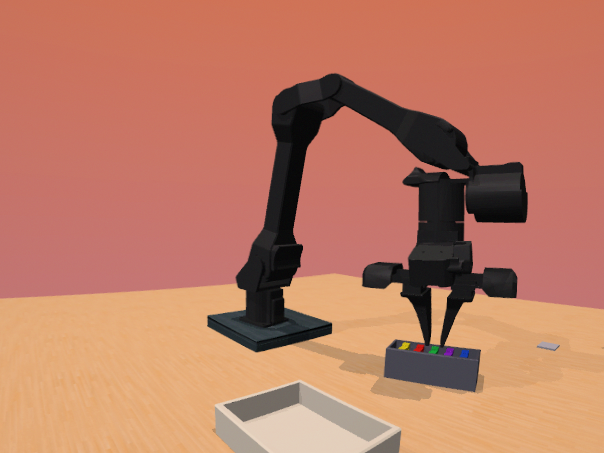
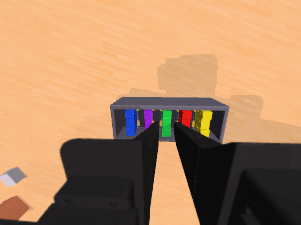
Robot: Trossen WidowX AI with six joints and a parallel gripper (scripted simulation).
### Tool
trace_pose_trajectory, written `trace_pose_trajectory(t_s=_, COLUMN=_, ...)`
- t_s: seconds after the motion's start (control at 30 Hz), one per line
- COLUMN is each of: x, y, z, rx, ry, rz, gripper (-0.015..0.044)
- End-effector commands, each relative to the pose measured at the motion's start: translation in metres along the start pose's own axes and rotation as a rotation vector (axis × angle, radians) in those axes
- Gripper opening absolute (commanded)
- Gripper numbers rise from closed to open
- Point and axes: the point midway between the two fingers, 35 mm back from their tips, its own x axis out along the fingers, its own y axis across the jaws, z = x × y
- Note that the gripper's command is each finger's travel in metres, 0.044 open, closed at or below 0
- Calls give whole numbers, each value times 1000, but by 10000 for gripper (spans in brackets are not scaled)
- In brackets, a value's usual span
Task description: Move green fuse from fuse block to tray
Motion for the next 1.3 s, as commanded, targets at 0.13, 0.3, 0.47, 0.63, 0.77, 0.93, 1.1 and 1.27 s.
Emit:
trace_pose_trajectory(t_s=0.13, x=2, y=-1, z=-1, rx=2, ry=3, rz=-3, gripper=73)
trace_pose_trajectory(t_s=0.3, x=4, y=-1, z=-1, rx=2, ry=3, rz=-3, gripper=73)
trace_pose_trajectory(t_s=0.47, x=9, y=-1, z=-1, rx=2, ry=3, rz=-3, gripper=73)
trace_pose_trajectory(t_s=0.63, x=12, y=-1, z=-1, rx=2, ry=3, rz=-3, gripper=73)
trace_pose_trajectory(t_s=0.77, x=12, y=-1, z=-1, rx=2, ry=3, rz=-3, gripper=73)
trace_pose_trajectory(t_s=0.93, x=11, y=0, z=0, rx=1, ry=0, rz=-1, gripper=66)
trace_pose_trajectory(t_s=1.1, x=11, y=0, z=0, rx=1, ry=0, rz=-1, gripper=33)
trace_pose_trajectory(t_s=1.27, x=11, y=0, z=0, rx=1, ry=0, rz=-1, gripper=0)
